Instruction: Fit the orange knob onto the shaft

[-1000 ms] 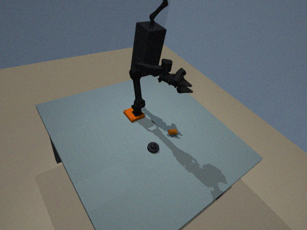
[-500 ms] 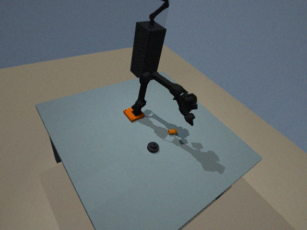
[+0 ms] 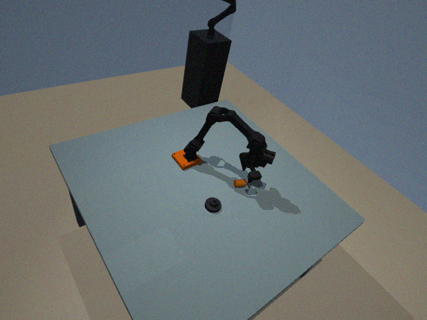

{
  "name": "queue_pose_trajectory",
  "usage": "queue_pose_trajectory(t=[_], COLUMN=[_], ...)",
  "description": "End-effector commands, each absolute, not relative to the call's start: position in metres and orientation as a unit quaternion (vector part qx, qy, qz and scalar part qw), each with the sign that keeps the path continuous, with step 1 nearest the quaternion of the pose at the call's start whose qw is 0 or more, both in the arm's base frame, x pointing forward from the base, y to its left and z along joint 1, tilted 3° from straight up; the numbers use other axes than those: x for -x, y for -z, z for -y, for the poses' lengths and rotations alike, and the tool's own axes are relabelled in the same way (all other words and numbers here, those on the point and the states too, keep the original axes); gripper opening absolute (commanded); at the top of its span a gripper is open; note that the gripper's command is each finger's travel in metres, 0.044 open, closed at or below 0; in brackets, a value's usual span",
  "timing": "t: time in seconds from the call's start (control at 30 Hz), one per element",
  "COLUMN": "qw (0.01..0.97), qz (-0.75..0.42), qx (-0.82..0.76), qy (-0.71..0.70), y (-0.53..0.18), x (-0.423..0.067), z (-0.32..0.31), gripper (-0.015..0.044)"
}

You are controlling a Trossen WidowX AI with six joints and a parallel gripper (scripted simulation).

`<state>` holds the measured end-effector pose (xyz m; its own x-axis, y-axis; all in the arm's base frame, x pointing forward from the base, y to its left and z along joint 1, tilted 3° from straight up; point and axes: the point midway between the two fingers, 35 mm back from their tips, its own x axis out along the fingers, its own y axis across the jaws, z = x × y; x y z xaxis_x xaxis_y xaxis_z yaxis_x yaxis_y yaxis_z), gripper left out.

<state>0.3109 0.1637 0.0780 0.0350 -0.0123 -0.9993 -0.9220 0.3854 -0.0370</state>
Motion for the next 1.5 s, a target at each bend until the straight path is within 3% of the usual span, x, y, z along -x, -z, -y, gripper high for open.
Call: queue_pose_trajectory(t=[0.0,1.17,1.4,1.47], qw=[0.589,0.588,0.588,0.588], qz=[-0.59,-0.591,-0.591,-0.591], qx=[0.402,0.402,0.402,0.402], qy=[-0.378,-0.378,-0.378,-0.378], y=[-0.059,-0.013,-0.013,-0.013], x=[-0.307,-0.307,-0.307,-0.307], z=[-0.158,-0.156,-0.156,-0.156], gripper=[0.044,0.044,0.0256,0.024])
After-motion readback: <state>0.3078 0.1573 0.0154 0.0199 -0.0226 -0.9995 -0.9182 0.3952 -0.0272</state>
